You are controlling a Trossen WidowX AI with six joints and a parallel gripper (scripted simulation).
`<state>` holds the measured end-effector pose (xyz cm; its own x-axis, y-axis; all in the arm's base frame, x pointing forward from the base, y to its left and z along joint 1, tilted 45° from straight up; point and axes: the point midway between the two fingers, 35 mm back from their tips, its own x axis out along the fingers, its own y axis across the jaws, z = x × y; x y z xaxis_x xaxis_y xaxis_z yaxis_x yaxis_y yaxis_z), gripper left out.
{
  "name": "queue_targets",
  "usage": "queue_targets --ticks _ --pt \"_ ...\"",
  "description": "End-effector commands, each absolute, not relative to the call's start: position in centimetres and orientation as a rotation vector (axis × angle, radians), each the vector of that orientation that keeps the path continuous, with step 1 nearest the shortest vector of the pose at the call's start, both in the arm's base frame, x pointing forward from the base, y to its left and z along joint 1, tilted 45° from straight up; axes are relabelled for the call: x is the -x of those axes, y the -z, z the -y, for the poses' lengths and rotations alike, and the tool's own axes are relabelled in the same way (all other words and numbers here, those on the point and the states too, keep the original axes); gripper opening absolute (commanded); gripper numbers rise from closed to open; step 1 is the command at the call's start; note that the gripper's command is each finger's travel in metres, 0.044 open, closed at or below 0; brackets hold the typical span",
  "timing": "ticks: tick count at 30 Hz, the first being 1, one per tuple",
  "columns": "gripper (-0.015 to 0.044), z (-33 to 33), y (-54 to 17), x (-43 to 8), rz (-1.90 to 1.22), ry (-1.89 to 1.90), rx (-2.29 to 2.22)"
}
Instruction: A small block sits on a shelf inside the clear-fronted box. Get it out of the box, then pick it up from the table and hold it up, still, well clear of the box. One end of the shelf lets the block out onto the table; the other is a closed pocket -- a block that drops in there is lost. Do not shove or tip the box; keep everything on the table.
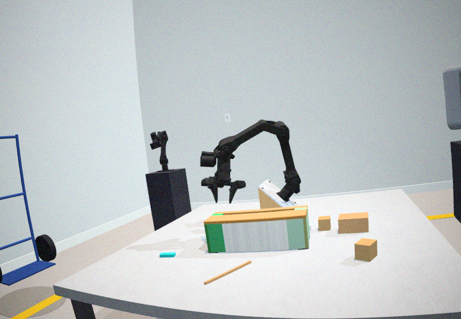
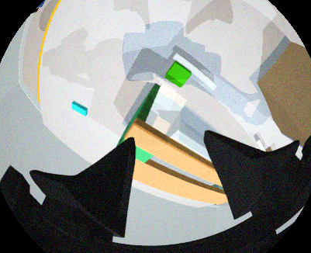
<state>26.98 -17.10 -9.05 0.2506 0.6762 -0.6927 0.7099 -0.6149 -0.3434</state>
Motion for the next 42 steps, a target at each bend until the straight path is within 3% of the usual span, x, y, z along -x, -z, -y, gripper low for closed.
queue_targets --ticks 1,16,23,42 --pt "0.0285 18.0 9.3 -26.7 -1.061 1.958 -2.916" --pt "0.0285 17.9 9.6 -26.7 -1.060 1.958 -2.916" --pt "0.0285 11.6 15.9 -26.4 -1.065 1.955 -2.918" --pt "0.0285 10.2 17.5 -26.3 -1.066 1.955 -2.919"
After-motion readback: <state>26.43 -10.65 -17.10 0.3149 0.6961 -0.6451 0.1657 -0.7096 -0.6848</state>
